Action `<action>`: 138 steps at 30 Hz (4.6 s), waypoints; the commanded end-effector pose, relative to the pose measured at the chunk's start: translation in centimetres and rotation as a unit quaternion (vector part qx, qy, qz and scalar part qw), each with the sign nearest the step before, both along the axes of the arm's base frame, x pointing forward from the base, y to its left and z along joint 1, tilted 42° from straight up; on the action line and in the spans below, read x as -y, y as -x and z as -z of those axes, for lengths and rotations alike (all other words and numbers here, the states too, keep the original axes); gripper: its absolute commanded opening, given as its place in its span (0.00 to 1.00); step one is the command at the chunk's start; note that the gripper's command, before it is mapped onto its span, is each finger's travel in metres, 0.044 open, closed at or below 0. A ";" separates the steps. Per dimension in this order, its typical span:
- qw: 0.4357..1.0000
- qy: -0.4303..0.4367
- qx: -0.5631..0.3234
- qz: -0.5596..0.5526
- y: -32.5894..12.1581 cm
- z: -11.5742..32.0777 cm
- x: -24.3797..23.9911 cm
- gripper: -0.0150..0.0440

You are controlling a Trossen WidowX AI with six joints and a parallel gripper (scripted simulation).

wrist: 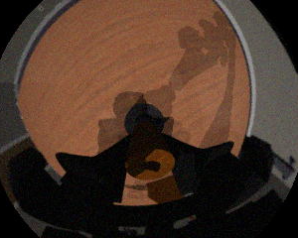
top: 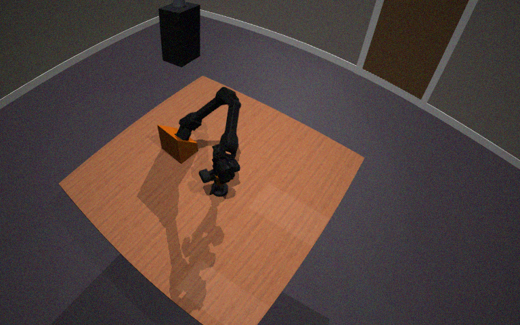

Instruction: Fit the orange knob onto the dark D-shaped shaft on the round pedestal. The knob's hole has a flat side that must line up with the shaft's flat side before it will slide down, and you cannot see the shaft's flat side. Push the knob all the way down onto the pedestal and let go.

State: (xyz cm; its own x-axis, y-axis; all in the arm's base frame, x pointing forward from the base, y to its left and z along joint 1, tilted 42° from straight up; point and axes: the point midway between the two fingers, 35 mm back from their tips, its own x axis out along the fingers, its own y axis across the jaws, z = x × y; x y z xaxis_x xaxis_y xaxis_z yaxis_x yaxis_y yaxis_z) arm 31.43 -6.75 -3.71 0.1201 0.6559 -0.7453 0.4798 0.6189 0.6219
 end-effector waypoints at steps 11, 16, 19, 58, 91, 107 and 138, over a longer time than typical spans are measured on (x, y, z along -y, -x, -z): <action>1.000 0.000 -0.005 0.006 0.1 0.2 -0.1 0.25; 1.000 0.000 -0.005 0.006 0.1 0.2 -0.1 0.25; 1.000 0.000 -0.005 0.006 0.1 0.1 -0.1 0.25; 0.994 -0.013 -0.074 0.084 0.0 -0.1 0.1 0.25; 0.977 -0.025 -0.141 0.161 0.0 0.1 -0.1 0.25; 0.949 -0.037 -0.208 0.236 0.1 0.1 -0.1 0.25; 0.922 -0.046 -0.254 0.288 0.1 -0.2 0.0 0.25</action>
State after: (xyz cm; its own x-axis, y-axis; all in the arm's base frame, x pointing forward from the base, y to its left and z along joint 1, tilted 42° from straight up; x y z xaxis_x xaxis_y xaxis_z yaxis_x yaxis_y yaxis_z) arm 31.37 -6.80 -3.55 0.1208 0.6554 -0.7456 0.9319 0.1838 0.3126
